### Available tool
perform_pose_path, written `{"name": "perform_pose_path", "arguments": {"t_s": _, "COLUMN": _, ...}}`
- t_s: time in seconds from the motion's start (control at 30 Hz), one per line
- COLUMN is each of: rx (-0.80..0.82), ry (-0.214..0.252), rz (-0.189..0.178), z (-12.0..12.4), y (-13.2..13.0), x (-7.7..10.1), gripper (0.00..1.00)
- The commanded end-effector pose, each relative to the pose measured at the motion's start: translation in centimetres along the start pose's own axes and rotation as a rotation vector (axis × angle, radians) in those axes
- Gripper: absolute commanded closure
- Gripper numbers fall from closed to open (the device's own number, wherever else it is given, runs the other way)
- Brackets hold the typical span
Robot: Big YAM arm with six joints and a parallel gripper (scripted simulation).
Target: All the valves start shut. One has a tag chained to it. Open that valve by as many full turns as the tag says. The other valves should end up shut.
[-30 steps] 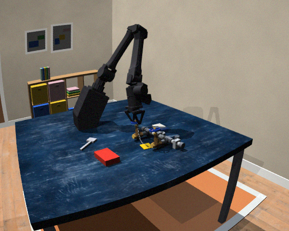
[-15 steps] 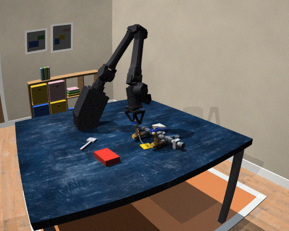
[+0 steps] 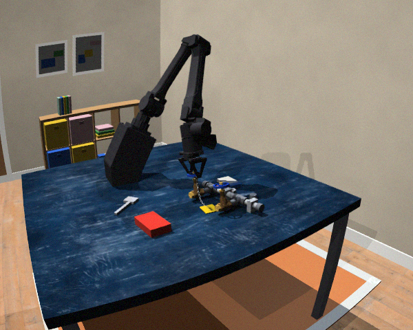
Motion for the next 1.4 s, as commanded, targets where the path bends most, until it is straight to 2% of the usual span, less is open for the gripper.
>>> {"name": "perform_pose_path", "arguments": {"t_s": 0.0, "rx": -0.116, "ry": -0.002, "rz": 0.004, "z": -0.39, "y": -0.65, "x": 0.13, "gripper": 0.00}}
{"name": "perform_pose_path", "arguments": {"t_s": 0.1, "rx": -0.241, "ry": -0.002, "rz": 0.003, "z": -0.39, "y": -0.66, "x": 0.13, "gripper": 0.00}}
{"name": "perform_pose_path", "arguments": {"t_s": 0.2, "rx": -0.287, "ry": -0.008, "rz": 0.011, "z": -0.49, "y": -0.84, "x": 0.14, "gripper": 0.00}}
{"name": "perform_pose_path", "arguments": {"t_s": 0.43, "rx": -0.749, "ry": -0.012, "rz": 0.013, "z": -0.50, "y": -0.93, "x": 0.14, "gripper": 0.00}}
{"name": "perform_pose_path", "arguments": {"t_s": 0.67, "rx": -1.140, "ry": -0.020, "rz": 0.002, "z": -0.57, "y": -1.09, "x": 0.15, "gripper": 0.00}}
{"name": "perform_pose_path", "arguments": {"t_s": 0.73, "rx": -1.140, "ry": -0.020, "rz": 0.002, "z": -0.57, "y": -1.09, "x": 0.15, "gripper": 0.00}}
{"name": "perform_pose_path", "arguments": {"t_s": 0.77, "rx": -1.279, "ry": -0.022, "rz": 0.002, "z": -0.59, "y": -1.11, "x": 0.15, "gripper": 0.00}}
{"name": "perform_pose_path", "arguments": {"t_s": 1.23, "rx": -2.041, "ry": -0.018, "rz": -0.031, "z": -0.55, "y": -0.91, "x": 0.22, "gripper": 0.00}}
{"name": "perform_pose_path", "arguments": {"t_s": 1.3, "rx": -2.041, "ry": -0.018, "rz": -0.031, "z": -0.55, "y": -0.91, "x": 0.22, "gripper": 0.00}}
{"name": "perform_pose_path", "arguments": {"t_s": 1.33, "rx": -2.179, "ry": -0.016, "rz": -0.032, "z": -0.60, "y": -0.89, "x": 0.22, "gripper": 0.00}}
{"name": "perform_pose_path", "arguments": {"t_s": 1.37, "rx": -2.230, "ry": -0.016, "rz": -0.032, "z": -0.60, "y": -0.89, "x": 0.22, "gripper": 0.00}}
Point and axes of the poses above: the point where the finger pads meet when closed, its own x axis back along the fingers, its own y axis across the jaws, z = x × y, the point moved 3 cm from there along x, back along the fingers, and after that the axes turned 8 degrees about -x, right-handed, at the moved point
